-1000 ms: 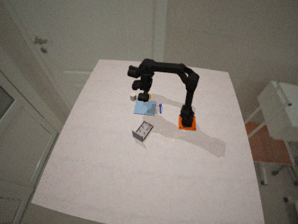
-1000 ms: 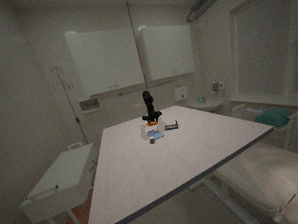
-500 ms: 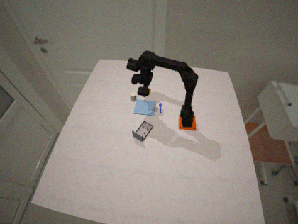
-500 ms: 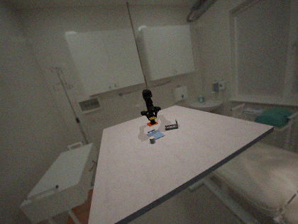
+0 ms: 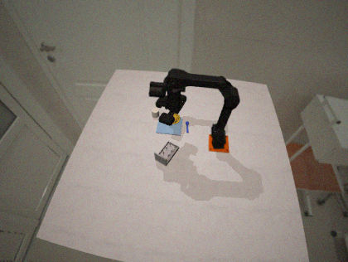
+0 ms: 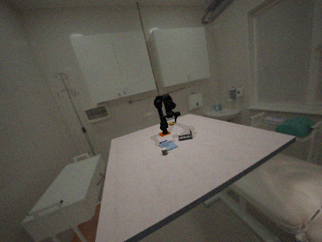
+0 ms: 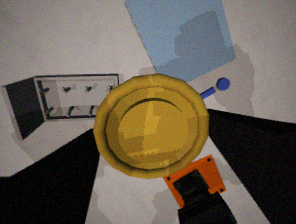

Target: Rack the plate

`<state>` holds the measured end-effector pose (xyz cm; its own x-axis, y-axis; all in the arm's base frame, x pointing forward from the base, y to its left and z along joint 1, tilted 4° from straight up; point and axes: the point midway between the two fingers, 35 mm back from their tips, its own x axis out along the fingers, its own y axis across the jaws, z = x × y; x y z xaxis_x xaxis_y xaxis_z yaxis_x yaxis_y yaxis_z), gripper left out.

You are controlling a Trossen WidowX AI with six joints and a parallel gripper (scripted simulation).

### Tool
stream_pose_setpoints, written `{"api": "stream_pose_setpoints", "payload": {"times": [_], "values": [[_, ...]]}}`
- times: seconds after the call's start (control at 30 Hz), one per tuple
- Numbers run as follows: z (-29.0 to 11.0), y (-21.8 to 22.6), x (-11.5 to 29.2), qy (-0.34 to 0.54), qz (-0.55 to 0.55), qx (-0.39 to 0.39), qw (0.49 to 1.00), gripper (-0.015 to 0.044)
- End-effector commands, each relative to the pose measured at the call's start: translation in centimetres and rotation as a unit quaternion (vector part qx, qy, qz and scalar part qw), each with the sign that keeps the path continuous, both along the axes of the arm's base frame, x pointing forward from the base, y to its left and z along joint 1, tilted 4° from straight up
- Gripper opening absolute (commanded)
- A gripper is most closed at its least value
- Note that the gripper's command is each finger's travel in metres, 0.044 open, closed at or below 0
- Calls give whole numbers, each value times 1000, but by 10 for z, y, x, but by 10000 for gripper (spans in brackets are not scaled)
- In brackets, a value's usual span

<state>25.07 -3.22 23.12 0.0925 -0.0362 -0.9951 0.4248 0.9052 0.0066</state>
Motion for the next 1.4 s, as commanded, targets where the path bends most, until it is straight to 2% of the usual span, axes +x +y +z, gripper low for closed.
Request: {"api": "stream_pose_setpoints", "payload": {"times": [0.0, 0.43, 0.9, 1.37], "values": [[-4, 27, -16, 2, -62, 0, 998, 0], [-9, 28, -14, 1, -50, 10, 999, 0], [-52, 39, 11, -33, 81, 123, 989, 0], [-87, 47, 29, -123, 217, 223, 942, 0]]}}
